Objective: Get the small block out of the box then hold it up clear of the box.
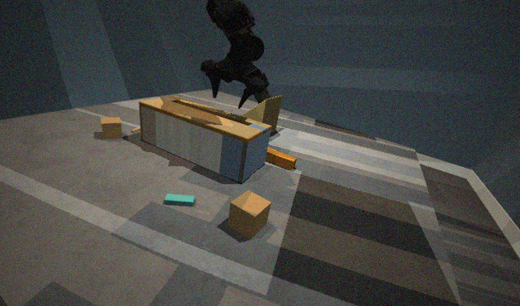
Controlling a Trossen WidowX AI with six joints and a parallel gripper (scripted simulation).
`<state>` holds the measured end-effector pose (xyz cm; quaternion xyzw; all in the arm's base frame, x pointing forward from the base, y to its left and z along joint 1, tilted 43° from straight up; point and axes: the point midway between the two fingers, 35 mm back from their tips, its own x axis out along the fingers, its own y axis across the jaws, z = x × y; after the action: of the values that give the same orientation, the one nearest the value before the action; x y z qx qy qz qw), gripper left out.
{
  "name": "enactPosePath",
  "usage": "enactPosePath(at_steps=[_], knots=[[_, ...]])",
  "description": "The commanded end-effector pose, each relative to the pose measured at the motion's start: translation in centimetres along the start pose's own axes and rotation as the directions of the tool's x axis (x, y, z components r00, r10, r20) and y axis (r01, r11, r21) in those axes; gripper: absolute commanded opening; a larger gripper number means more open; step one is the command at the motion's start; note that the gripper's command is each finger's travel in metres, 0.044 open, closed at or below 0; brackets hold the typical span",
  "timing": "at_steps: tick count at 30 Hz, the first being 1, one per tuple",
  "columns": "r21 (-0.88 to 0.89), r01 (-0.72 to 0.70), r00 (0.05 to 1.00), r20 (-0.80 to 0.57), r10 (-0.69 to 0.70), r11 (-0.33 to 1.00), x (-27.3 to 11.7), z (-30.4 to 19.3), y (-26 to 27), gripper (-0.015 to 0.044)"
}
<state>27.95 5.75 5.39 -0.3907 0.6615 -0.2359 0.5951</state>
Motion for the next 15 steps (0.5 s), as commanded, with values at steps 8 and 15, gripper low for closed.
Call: enactPosePath(at_steps=[8,15], knots=[[-0.978,0.023,0.987,-0.01,-0.159,0.209,0.19,-1.51,0.63,0.04],[-0.978,0.023,0.987,-0.01,-0.159,0.207,0.19,-1.51,0.63,0.04]])
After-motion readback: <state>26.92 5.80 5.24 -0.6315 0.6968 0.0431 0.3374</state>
